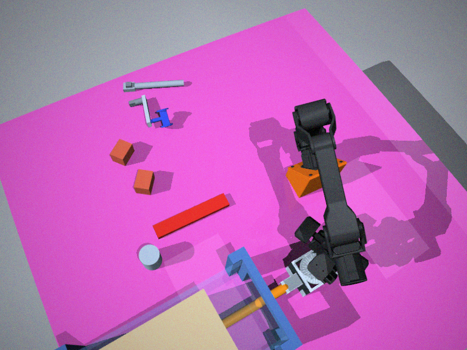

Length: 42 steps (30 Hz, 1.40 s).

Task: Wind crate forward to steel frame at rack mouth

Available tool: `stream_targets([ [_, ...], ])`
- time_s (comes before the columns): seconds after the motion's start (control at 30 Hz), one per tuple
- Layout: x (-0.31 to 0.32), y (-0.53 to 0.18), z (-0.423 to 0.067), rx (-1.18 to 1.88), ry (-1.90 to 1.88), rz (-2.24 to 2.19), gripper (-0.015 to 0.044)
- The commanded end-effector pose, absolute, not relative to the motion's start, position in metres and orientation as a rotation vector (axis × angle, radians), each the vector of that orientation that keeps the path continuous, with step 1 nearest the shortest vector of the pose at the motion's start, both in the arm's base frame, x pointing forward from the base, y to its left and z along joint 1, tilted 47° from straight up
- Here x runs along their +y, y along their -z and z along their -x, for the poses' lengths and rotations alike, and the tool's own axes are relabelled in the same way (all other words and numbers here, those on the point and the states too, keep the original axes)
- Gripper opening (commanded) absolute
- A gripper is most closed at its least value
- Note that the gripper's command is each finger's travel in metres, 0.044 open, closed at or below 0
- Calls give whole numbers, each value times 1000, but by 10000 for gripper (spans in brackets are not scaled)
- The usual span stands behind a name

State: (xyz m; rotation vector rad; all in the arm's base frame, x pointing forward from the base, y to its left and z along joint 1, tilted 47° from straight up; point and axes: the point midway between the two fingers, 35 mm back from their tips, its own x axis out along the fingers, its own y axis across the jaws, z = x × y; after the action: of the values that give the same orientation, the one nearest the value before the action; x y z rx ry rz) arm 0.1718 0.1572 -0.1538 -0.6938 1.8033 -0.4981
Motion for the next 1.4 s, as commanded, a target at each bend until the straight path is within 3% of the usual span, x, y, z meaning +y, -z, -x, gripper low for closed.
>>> stream_targets([
  [0.0, 156, 158, -170, 1800, 516, 677, 0],
  [1.37, 157, 159, -170, 1785, 545, 649, 0],
])
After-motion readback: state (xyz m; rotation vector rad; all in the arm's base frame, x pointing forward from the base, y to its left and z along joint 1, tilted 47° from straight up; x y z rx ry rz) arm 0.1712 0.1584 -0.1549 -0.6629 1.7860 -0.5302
